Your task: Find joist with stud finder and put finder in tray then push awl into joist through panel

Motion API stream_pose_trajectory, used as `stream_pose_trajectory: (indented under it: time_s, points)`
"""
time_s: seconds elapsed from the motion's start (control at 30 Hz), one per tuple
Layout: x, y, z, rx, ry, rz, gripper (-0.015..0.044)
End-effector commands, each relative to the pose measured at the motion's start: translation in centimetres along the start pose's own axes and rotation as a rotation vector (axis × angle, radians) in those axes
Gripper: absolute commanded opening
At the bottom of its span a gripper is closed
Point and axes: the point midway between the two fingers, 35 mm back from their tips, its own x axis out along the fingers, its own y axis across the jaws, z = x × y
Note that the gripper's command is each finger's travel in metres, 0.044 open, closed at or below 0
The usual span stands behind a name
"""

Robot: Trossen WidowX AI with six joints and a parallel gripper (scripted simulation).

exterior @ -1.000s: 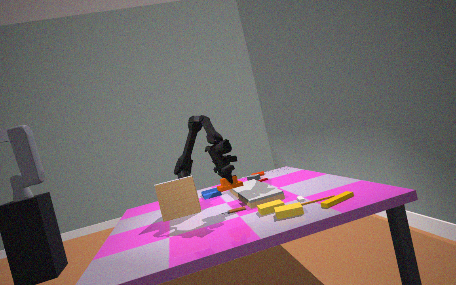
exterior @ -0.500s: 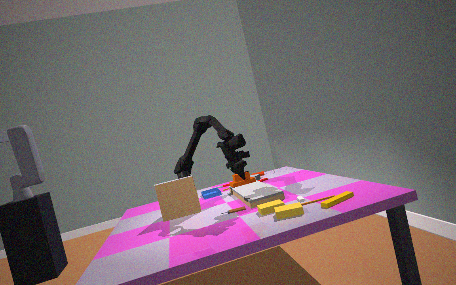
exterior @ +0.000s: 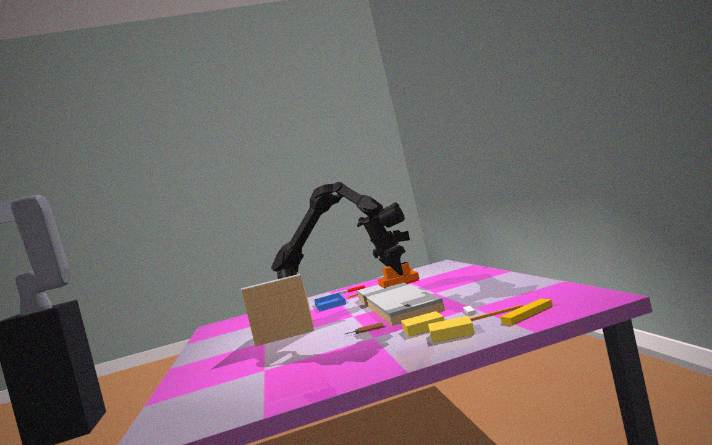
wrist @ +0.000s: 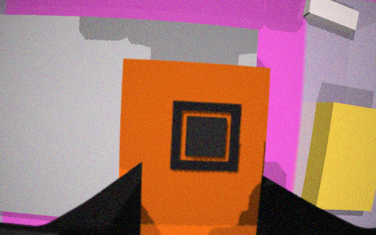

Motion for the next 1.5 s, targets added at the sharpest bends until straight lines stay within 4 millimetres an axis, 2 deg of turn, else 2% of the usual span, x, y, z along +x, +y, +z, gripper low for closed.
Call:
stream_pose_trajectory:
  time_s: [0.0,0.17,0.97,1.47]
  points:
    - [0.0,0.0,1.1,0.01,-0.011,0.001,0.0]
    - [0.5,-0.1,1.0,0.01,-0.011,0.001,0.0]
    - [5.8,0.0,-0.4,0.01,-0.011,0.004,0.0]
    - [7.6,0.0,-1.0,0.01,-0.012,0.005,0.0]
